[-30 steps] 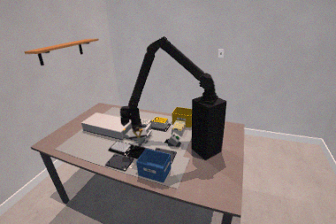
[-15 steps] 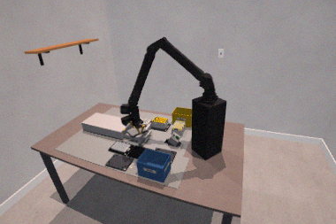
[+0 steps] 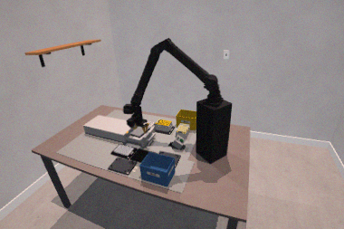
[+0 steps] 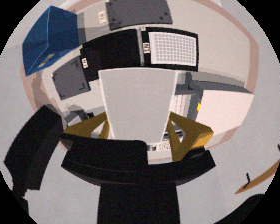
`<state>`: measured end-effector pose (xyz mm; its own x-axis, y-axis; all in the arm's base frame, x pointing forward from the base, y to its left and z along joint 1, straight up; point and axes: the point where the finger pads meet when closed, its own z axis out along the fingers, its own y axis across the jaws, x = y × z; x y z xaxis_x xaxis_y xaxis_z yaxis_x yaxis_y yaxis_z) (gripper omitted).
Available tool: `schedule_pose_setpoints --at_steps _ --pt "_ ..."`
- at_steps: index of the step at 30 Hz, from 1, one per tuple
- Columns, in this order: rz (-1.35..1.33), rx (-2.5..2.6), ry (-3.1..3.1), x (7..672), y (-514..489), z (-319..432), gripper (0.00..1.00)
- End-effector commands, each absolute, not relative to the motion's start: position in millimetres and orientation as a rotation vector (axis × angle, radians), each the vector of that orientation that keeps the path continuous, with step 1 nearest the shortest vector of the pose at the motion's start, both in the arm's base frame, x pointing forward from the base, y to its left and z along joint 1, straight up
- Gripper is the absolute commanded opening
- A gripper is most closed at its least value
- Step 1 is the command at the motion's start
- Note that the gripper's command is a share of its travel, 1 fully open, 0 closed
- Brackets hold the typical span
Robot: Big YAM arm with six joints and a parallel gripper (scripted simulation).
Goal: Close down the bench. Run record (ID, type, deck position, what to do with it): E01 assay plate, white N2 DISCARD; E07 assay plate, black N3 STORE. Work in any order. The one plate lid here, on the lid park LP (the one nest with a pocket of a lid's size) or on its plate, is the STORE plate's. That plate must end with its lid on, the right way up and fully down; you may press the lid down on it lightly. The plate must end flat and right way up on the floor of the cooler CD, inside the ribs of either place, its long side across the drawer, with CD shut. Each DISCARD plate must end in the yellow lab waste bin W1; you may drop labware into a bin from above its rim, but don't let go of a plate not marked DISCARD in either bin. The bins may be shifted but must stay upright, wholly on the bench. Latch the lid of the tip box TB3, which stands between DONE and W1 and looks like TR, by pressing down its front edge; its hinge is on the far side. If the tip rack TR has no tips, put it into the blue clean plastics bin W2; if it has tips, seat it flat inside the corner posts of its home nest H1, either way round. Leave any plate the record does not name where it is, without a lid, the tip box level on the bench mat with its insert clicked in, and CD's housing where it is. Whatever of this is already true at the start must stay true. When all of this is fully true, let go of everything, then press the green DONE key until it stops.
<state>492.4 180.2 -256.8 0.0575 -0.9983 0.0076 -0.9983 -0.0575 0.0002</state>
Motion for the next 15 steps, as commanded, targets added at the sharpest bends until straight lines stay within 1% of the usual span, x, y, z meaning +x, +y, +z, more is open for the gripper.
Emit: schedule_pose_setpoints --at_steps 1,11,12,15 --pt "0.021 2.417 -2.034 517.0 176.8 -253.0 0.00" --pt "0.023 2.418 -2.035 532.8 161.4 -252.4 0.00" --pt "0.038 2.429 -2.043 540.7 161.7 -243.4 0.00" --pt "0.024 2.418 -2.035 540.6 153.7 -252.1 0.00"
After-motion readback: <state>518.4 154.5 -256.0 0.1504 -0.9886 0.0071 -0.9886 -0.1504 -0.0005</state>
